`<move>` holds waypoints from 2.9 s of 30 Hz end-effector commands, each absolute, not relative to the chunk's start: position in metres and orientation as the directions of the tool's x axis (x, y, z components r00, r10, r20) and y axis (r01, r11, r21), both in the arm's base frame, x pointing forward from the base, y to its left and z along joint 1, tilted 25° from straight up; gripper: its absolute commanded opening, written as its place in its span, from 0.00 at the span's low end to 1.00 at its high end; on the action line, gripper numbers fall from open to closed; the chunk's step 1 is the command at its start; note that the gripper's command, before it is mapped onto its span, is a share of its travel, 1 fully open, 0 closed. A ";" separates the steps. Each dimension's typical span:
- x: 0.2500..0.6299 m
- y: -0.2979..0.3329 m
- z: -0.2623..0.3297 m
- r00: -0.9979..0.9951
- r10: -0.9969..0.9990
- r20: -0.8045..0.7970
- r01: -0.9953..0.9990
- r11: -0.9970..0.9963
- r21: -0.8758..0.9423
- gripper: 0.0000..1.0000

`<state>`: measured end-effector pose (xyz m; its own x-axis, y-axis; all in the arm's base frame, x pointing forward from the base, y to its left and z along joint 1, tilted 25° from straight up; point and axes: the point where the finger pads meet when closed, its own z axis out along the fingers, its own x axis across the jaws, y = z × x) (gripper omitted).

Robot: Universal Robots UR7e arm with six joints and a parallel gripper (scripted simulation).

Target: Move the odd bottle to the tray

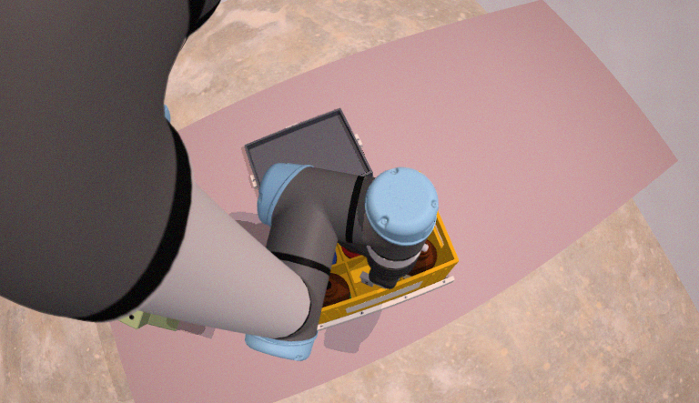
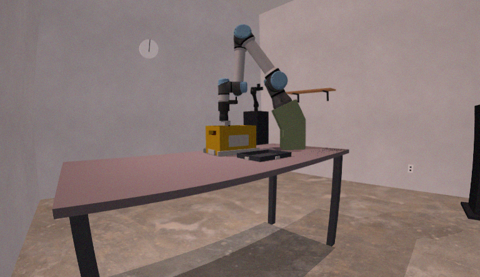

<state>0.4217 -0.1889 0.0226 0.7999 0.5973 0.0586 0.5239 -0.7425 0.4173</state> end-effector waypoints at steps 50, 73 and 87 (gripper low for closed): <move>0.399 -0.166 0.101 0.800 0.598 0.061 0.521 -0.741 0.424 1.00; 0.399 -0.165 0.100 0.800 0.597 0.060 0.522 -0.741 0.422 0.00; 0.399 -0.165 0.100 0.800 0.597 0.060 0.522 -0.741 0.422 0.00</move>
<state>0.3973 -0.1651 0.0976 0.8011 0.5956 0.0596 0.5218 -0.7437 0.4178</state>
